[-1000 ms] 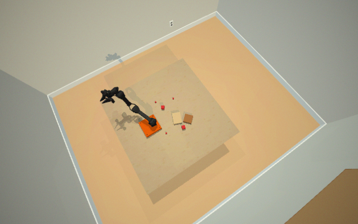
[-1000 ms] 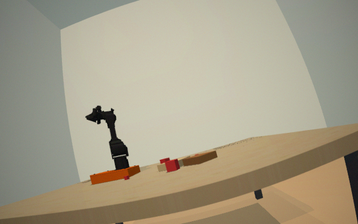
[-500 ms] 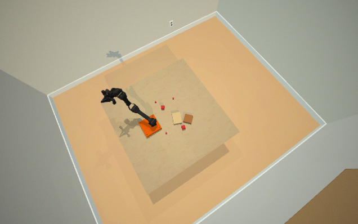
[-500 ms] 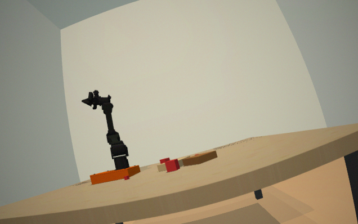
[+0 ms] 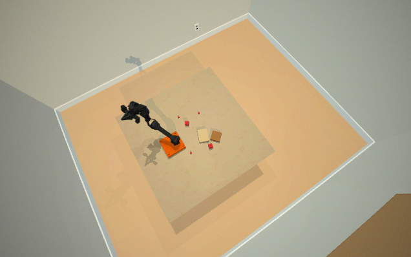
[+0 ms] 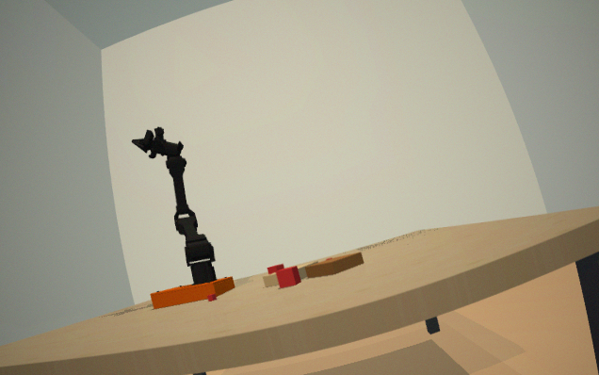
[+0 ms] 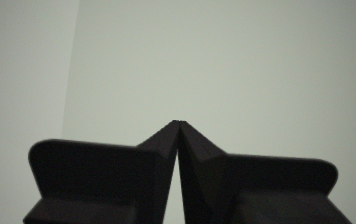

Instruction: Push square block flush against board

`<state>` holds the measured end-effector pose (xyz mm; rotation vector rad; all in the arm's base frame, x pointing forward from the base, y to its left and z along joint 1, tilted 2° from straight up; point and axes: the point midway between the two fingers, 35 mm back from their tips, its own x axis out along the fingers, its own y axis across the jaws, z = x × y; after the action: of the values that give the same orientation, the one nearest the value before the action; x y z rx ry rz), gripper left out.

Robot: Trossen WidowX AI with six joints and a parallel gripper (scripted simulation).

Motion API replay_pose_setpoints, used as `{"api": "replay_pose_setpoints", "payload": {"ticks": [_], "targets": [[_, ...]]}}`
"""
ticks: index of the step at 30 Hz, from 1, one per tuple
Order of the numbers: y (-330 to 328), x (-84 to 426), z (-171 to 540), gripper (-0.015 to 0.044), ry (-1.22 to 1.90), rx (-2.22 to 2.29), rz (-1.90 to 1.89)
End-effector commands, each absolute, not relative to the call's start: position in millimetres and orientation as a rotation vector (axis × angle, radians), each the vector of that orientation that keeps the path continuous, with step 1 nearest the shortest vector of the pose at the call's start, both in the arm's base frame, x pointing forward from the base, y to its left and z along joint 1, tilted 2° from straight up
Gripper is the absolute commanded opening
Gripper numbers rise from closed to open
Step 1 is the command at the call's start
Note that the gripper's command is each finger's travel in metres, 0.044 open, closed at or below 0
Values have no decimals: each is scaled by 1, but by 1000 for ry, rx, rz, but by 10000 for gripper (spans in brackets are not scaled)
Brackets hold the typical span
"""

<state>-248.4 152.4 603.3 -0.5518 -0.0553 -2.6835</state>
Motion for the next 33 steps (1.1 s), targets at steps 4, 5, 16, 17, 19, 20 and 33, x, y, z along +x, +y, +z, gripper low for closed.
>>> {"api": "replay_pose_setpoints", "payload": {"ticks": [4,5,16,17,19,20,33], "targets": [[100,-218,631,0,-46,-658,-2584],[92,-213,634,0,-48,-670,-2567],[2,-153,659,0,-69,-762,-2348],[-6,-147,660,0,-70,-767,-2326],[-21,-135,661,0,-73,-773,-2281],[-29,-128,662,0,-73,-776,-2258],[-123,-45,651,0,-76,-742,-1965]]}}
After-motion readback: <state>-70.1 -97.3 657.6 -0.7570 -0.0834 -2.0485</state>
